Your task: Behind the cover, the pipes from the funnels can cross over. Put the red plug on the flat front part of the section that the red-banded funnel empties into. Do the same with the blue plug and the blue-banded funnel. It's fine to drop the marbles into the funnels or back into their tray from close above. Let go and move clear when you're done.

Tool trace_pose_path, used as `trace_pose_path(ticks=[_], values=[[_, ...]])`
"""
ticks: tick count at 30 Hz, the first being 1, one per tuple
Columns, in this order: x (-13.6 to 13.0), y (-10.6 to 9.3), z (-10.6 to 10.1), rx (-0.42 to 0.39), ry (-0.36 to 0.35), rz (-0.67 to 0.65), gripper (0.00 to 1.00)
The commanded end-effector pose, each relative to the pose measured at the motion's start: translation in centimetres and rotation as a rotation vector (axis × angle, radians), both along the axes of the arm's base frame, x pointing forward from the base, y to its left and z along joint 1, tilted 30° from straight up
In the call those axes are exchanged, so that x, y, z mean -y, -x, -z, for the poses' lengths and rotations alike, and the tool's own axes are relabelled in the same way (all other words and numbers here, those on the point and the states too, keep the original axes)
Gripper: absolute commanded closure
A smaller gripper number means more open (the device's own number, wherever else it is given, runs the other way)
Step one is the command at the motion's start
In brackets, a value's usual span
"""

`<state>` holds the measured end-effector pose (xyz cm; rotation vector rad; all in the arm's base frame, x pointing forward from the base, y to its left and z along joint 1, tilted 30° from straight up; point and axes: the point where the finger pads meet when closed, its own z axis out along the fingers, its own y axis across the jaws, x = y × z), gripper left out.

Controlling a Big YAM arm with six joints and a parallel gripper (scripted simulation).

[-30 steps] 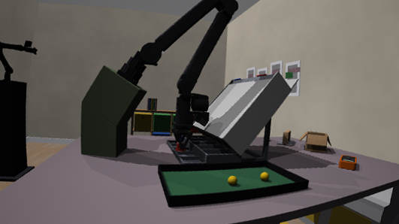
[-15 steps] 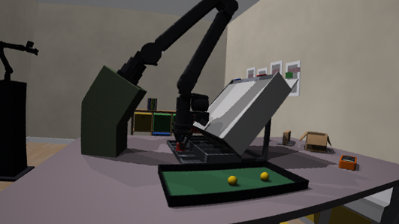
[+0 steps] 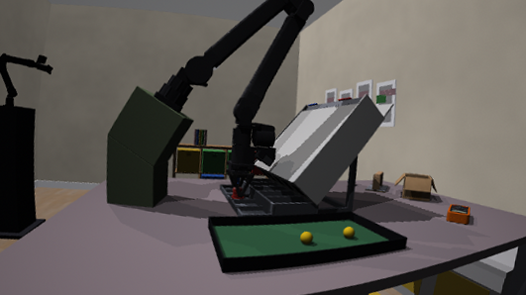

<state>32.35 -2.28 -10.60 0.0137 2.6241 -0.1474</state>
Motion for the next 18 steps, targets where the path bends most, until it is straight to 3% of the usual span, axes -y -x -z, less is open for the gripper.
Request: trace_pose_path(ticks=[1,9,18], values=[[0.3,0.0,0.4,-0.002,0.002,0.003,0.41],[0.1,1.5,-0.2,-0.021,0.000,0.001,0.41],[-0.3,1.8,-0.8,-0.019,-0.003,-0.001,0.41]])
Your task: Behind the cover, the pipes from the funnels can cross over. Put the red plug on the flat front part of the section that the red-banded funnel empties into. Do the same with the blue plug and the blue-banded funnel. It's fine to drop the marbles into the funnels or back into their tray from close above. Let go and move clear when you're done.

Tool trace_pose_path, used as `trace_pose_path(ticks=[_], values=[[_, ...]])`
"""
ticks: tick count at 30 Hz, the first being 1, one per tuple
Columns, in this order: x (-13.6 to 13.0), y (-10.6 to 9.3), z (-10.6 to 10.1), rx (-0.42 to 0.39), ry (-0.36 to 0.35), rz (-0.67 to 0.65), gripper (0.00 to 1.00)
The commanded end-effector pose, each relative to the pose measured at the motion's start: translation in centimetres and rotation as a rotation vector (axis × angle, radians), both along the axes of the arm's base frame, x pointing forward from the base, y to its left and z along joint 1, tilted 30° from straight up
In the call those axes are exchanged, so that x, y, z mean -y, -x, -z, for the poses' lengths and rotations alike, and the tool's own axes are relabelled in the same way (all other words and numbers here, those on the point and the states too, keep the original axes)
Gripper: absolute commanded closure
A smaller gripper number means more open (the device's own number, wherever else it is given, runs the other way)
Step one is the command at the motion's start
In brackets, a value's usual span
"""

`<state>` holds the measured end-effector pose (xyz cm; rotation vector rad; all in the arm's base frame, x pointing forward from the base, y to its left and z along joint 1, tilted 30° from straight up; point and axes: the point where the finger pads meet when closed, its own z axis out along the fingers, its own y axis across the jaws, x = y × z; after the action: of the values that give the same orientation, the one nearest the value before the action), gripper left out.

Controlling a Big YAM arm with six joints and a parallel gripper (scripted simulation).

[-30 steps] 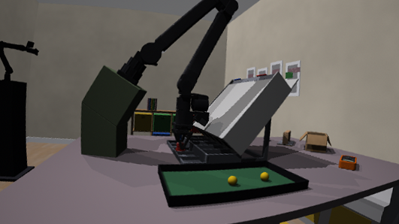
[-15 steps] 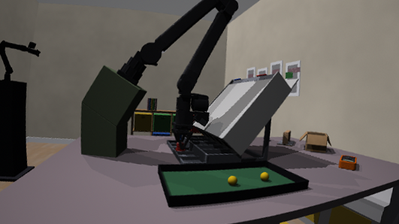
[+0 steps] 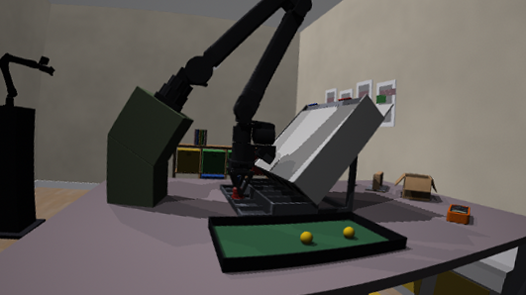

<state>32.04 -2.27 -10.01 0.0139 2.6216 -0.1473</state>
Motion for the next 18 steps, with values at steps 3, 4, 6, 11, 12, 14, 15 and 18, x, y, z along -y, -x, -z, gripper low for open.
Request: trace_pose_path(ticks=[3,4,6,11,12,14,15,18], values=[[-0.5,1.6,-0.5,-0.020,-0.004,-0.002,0.41],[-0.5,1.6,-0.6,-0.020,-0.004,-0.002,0.41],[-0.5,1.7,-0.8,-0.020,-0.004,-0.002,0.41],[-0.5,2.0,-1.3,-0.019,-0.004,-0.002,0.41],[-0.5,2.0,-1.3,-0.019,-0.004,-0.002,0.41],[-0.5,1.4,-1.6,-0.008,-0.003,-0.001,0.41],[-0.5,1.6,-1.6,-0.012,-0.003,-0.001,0.41],[-0.6,2.1,-1.6,-0.018,-0.003,-0.003,0.41]])
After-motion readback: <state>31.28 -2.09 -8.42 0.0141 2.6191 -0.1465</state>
